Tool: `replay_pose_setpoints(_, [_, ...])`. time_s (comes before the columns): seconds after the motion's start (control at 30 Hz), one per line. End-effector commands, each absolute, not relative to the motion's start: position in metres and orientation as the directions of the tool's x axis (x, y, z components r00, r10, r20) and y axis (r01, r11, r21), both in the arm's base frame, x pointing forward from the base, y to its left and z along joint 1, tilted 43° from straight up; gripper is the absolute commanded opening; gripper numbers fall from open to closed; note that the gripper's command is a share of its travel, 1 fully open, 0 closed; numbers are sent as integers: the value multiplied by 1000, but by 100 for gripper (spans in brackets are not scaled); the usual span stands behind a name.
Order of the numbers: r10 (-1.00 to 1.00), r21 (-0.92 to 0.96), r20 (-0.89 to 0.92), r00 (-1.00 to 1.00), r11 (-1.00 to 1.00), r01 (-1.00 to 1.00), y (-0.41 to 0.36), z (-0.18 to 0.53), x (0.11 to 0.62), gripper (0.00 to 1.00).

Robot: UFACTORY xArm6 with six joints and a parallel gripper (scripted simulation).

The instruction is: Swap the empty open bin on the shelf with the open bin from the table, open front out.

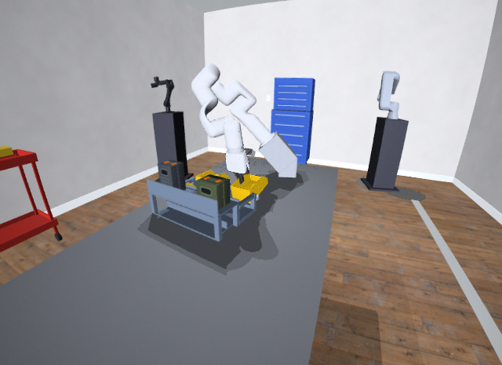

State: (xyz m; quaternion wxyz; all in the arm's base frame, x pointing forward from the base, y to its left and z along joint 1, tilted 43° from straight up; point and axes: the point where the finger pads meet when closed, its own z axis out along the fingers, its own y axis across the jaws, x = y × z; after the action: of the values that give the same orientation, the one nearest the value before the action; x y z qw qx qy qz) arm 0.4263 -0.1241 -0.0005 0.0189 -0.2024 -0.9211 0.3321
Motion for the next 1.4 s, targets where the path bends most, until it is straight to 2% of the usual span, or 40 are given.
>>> replay_pose_setpoints(0.0, [384,-618,-102,-918,698,361,-124,1,431,0])
replay_pose_setpoints(1.37, [384,-618,-102,-918,698,361,-134,14,472,0])
